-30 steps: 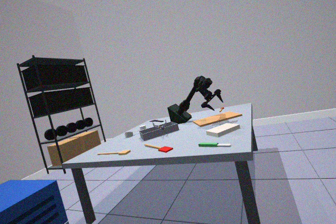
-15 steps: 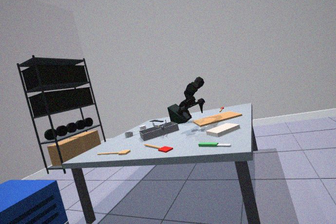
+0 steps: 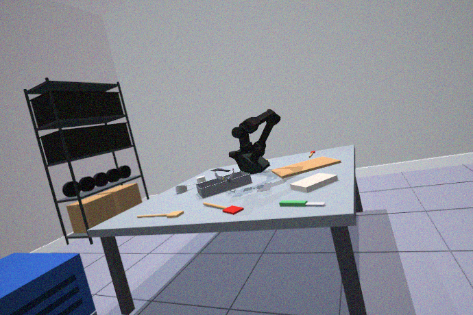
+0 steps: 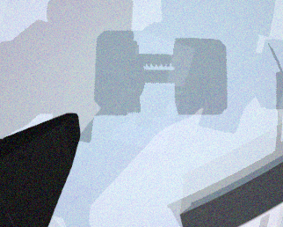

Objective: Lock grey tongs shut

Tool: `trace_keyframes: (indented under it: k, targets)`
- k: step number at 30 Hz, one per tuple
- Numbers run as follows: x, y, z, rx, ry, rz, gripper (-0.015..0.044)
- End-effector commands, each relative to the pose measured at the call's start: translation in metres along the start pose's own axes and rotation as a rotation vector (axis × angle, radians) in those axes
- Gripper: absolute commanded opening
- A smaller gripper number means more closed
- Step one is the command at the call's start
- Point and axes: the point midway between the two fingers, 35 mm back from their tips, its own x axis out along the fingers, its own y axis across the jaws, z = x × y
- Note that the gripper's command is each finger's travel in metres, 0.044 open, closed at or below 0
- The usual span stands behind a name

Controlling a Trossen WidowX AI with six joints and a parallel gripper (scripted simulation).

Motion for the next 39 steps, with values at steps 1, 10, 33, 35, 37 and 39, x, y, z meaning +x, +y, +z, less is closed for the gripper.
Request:
trace_keyframes:
  k: [1, 10, 33, 35, 37, 39]
  targets:
    - [-0.010, -0.067, -0.024, -0.115, 0.100, -0.033, 0.0440]
    - [-0.025, -0.132, -0.070, -0.253, 0.218, 0.037, 0.0440]
    - [-0.028, -0.155, -0.081, -0.301, 0.243, 0.084, 0.0440]
    - [-0.028, -0.155, -0.081, -0.301, 0.243, 0.084, 0.0440]
    - [-0.027, -0.155, -0.081, -0.301, 0.243, 0.084, 0.0440]
    - [-0.025, -0.155, -0.081, -0.301, 0.243, 0.084, 0.0440]
